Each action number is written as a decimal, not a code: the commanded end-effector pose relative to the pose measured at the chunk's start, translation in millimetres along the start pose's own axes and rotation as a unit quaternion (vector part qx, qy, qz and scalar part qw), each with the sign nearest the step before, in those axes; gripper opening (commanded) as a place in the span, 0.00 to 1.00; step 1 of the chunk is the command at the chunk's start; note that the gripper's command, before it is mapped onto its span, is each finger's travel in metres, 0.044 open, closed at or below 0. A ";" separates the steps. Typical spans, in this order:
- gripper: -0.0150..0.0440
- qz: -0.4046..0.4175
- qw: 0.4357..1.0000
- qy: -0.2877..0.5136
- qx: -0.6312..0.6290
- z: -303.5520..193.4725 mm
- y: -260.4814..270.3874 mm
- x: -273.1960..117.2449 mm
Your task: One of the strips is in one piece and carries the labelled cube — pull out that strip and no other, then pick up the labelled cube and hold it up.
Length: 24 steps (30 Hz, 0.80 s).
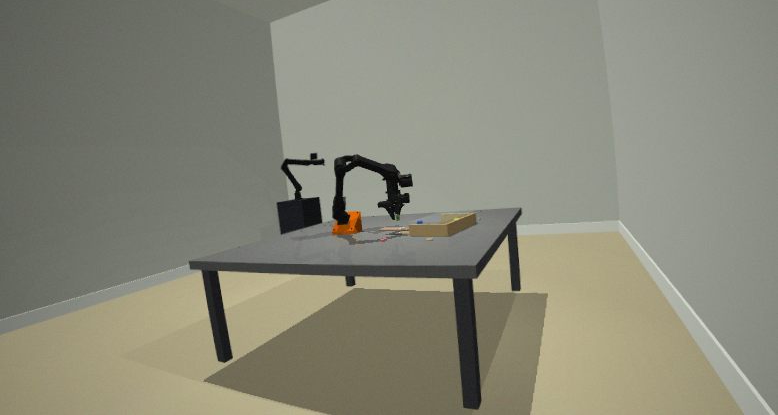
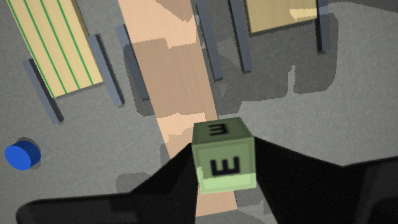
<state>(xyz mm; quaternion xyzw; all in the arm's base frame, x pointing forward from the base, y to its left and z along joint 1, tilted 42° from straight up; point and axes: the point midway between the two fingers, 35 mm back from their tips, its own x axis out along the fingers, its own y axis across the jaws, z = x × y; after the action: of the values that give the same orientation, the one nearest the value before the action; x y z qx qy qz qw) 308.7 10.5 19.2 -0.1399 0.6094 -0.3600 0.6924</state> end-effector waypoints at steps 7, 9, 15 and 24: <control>0.25 0.002 1.000 0.002 0.002 -4.3 -0.4 -34.9; 0.25 0.002 1.000 0.002 0.002 -4.3 -0.4 -34.9; 0.25 0.002 1.000 0.002 0.002 -4.3 -0.4 -34.9; 0.25 0.002 1.000 0.002 0.002 -4.3 -0.4 -34.9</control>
<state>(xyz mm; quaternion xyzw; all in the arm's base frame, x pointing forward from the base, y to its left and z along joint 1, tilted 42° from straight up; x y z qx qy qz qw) 305.1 34.1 44.5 -0.1397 0.6096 -0.3591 0.6928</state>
